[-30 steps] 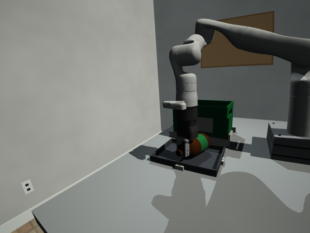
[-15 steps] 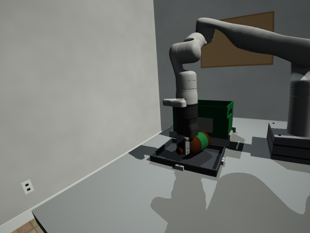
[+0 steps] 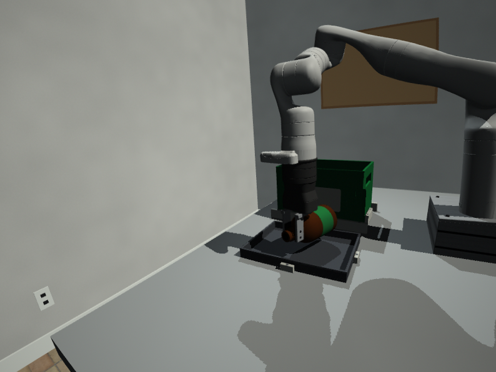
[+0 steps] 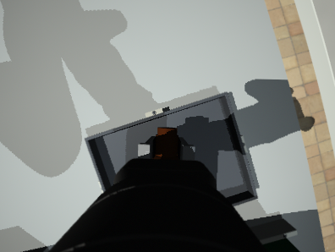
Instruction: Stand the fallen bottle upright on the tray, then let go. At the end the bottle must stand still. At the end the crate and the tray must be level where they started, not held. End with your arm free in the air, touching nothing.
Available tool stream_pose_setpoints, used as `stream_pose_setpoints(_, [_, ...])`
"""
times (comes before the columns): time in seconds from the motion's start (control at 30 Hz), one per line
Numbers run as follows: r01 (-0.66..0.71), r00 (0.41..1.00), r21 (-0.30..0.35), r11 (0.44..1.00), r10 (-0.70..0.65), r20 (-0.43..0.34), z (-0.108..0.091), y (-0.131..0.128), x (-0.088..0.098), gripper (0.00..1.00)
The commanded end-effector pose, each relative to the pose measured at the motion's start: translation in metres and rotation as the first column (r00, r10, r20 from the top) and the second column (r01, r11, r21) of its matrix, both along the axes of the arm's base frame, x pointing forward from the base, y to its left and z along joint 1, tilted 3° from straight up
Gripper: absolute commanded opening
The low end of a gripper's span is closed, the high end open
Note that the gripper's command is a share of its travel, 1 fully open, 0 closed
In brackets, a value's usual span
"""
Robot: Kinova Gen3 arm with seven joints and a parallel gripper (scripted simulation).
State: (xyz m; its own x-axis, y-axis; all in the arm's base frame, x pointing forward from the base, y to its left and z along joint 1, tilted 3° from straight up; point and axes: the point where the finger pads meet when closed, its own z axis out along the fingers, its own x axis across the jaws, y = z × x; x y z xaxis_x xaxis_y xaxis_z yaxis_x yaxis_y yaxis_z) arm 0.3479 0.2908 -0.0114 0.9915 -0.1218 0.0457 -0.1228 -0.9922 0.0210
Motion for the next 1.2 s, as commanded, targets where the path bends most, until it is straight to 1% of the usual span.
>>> stream_pose_setpoints(0.0, [0.001,1.0,0.002,1.0,-0.001,0.006,0.005,0.0,0.002,0.0])
stream_pose_setpoints(0.2, [0.001,1.0,0.002,1.0,-0.001,0.006,0.011,0.0,0.002,0.0])
stream_pose_setpoints(0.7, [0.001,1.0,0.002,1.0,-0.001,0.006,0.035,0.001,0.001,0.0])
stream_pose_setpoints(0.77, [0.001,1.0,0.002,1.0,-0.001,0.006,0.035,0.001,0.001,0.0])
stream_pose_setpoints(1.17, [0.001,1.0,0.002,1.0,-0.001,0.006,0.057,0.002,0.0,0.0])
